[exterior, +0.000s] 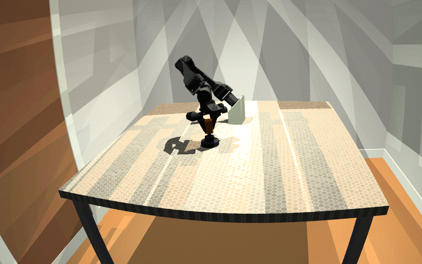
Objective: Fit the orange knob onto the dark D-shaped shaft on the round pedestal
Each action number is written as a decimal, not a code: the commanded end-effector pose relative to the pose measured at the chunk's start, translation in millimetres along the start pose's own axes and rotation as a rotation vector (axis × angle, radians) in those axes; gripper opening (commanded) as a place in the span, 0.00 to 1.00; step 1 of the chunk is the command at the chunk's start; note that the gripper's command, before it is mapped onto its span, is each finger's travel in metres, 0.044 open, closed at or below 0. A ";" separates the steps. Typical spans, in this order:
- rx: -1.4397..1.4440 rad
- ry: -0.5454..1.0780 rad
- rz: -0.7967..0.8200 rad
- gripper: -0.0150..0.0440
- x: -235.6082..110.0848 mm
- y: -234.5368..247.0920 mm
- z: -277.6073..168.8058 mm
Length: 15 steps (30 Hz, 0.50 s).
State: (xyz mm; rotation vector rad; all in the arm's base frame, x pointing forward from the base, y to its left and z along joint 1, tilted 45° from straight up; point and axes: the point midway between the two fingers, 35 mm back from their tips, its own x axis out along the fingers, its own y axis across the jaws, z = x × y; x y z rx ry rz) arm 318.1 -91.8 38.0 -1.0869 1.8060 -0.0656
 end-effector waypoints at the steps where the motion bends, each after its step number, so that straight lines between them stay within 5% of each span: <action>1: -0.010 -0.002 -0.003 0.25 1.2 0.5 0.4; 15: -0.064 -0.002 -0.003 0.25 -4.1 1.4 -1.1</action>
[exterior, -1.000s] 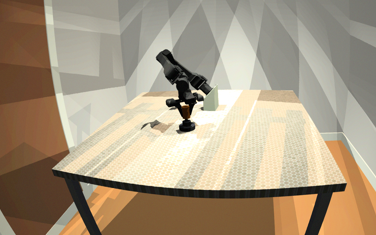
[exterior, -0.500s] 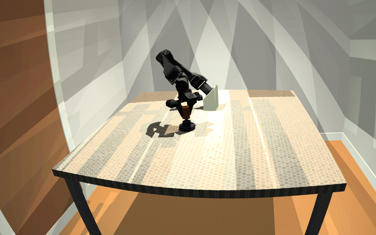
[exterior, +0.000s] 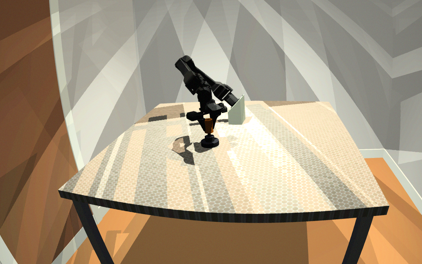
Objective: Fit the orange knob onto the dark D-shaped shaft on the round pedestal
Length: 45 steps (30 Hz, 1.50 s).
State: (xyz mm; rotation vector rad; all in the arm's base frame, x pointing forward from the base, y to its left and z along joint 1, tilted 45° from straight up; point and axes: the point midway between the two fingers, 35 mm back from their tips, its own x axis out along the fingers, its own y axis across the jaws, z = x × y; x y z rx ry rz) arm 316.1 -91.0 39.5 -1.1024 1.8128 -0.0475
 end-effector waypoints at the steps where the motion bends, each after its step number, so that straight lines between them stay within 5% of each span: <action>1: -0.075 -0.004 -0.003 0.25 -2.8 0.2 1.0; 45: -0.284 -0.004 -0.004 0.25 -2.8 -2.4 1.0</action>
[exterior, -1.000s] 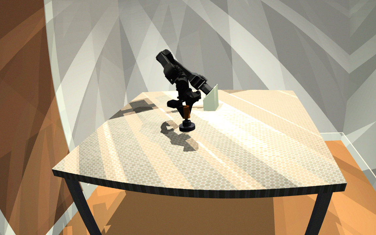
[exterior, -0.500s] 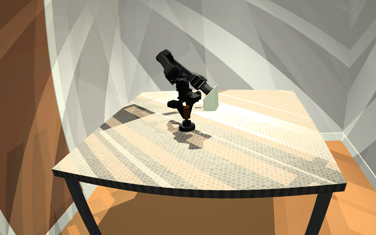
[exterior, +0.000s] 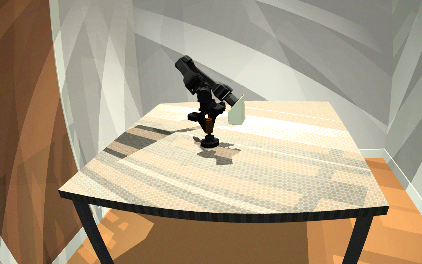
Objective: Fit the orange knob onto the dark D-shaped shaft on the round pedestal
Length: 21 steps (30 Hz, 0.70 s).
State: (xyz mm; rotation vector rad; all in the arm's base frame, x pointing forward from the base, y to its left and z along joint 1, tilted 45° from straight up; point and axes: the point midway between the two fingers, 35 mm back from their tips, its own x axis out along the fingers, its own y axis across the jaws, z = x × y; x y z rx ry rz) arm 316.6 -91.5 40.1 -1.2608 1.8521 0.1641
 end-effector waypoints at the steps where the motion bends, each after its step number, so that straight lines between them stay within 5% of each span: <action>1: -0.094 -0.003 -0.005 0.25 -2.6 -1.9 1.0; 21: -0.179 -0.003 -0.005 0.25 -0.6 -0.8 2.2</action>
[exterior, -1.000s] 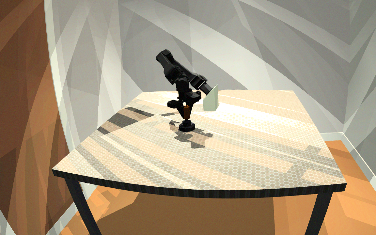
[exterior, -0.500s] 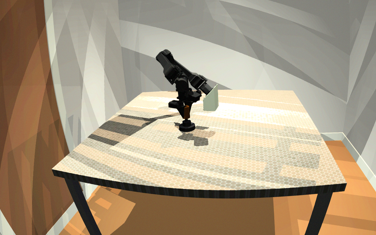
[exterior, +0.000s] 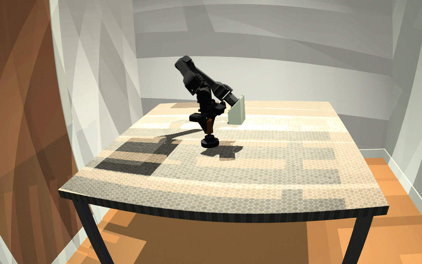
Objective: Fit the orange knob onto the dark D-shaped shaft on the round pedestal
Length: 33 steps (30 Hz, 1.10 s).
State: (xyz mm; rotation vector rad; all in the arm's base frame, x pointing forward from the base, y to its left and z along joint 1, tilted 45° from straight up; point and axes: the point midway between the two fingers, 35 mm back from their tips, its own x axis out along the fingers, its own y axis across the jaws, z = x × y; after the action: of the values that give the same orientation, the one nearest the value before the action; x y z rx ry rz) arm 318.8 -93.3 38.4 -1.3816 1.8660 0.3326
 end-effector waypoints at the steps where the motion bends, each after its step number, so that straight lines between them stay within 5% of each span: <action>1: -0.003 -0.001 -0.002 0.25 -3.4 1.3 1.2; 33: -0.212 -0.001 -0.002 0.25 -2.9 1.8 1.7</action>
State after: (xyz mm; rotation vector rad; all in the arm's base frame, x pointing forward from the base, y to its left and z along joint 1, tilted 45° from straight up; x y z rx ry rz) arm 318.3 -92.2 37.6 -1.5199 1.8738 0.5409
